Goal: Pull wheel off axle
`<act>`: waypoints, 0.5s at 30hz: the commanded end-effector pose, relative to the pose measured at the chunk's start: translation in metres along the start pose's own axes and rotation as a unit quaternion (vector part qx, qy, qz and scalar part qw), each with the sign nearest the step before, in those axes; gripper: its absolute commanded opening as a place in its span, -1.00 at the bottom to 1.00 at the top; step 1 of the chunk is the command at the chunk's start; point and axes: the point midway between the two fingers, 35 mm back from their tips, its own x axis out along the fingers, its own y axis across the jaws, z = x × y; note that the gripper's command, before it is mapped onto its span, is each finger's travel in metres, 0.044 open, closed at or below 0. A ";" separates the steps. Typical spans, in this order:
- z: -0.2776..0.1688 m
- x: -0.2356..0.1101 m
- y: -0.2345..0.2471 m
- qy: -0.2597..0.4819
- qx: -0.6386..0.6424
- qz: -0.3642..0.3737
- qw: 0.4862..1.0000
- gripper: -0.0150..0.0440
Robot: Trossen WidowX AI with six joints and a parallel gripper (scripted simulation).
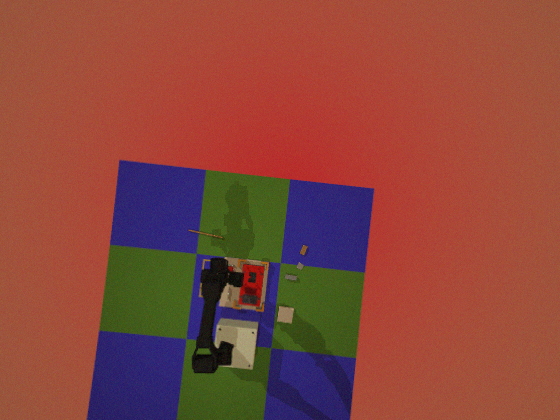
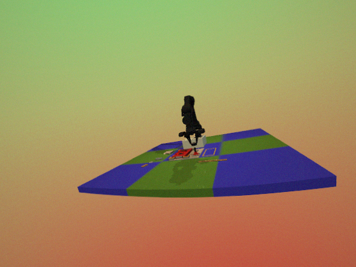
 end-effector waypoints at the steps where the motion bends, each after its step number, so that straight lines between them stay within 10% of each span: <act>1: 0.000 -0.020 0.000 -0.012 0.002 0.002 1.000 -0.49; 15: -0.015 -0.016 0.031 -0.007 0.001 0.002 1.000 -0.49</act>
